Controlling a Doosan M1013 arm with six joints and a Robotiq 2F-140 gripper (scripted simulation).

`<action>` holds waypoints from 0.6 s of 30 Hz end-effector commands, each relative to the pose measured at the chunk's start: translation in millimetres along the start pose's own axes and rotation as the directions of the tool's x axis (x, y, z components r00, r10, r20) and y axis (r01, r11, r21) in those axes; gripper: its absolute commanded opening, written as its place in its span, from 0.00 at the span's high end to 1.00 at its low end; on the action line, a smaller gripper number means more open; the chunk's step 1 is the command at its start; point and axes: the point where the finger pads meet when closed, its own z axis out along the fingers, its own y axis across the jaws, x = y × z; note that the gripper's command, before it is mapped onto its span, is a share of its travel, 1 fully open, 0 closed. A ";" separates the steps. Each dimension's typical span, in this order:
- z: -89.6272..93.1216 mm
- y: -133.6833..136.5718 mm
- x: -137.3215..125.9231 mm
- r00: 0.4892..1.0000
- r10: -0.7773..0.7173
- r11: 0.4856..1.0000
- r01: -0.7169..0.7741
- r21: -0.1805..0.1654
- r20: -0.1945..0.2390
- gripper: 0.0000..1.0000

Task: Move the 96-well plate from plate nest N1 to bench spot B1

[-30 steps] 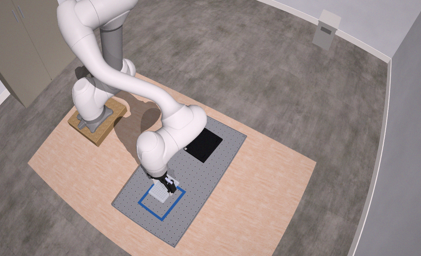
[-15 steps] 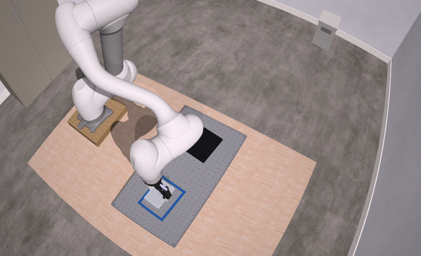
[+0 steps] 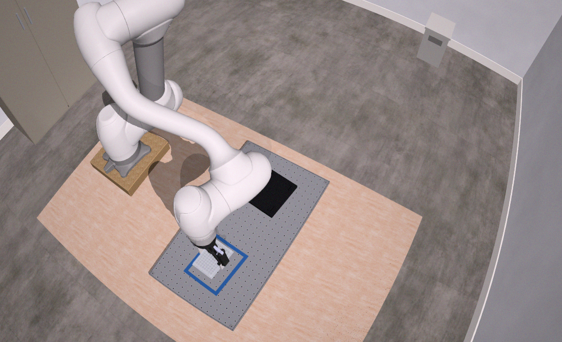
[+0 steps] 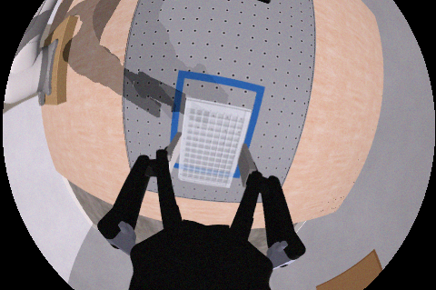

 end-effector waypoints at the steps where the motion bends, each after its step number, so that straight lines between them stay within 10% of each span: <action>1: -0.1 0.0 0.2 1.000 0.000 1.000 0.000 0.000 0.000 1.00; 18: 4.9 0.0 0.7 1.000 0.000 1.000 0.000 0.000 0.000 1.00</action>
